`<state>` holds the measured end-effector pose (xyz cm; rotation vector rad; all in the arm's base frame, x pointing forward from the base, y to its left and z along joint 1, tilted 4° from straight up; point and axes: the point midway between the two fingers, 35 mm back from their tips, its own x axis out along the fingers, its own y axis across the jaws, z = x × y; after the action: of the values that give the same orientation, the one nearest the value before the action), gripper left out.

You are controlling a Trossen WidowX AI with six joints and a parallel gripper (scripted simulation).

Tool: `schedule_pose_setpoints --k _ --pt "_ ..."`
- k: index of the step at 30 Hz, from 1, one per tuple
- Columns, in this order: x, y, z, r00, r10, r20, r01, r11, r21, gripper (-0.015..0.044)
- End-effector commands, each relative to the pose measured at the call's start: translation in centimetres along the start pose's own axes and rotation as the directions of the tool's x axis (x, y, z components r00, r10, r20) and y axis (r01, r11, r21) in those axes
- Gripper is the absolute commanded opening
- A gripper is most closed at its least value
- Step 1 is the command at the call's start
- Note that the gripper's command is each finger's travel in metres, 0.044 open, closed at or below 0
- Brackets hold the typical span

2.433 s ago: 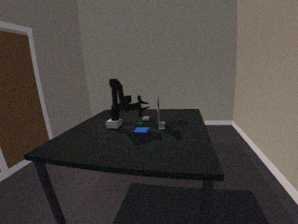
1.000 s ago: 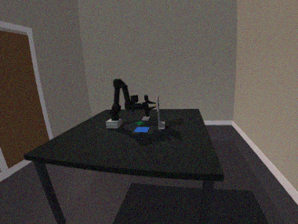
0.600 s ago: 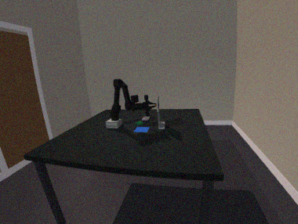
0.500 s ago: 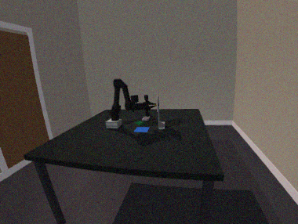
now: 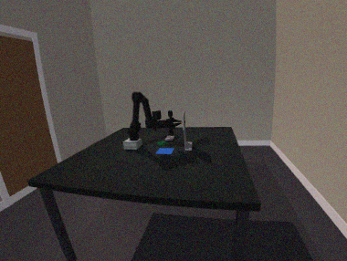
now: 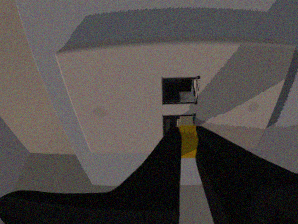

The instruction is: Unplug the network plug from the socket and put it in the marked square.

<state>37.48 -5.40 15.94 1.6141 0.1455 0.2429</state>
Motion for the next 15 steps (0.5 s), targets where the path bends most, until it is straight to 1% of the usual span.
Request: schedule_pose_setpoints --k 1,15 --pt "-0.30 0.00 -0.08 1.000 0.000 0.001 0.000 1.000 -0.003 0.0000" --pt "-1.13 -0.02 -0.29 1.000 -0.001 0.001 0.001 1.000 -0.003 0.0000"
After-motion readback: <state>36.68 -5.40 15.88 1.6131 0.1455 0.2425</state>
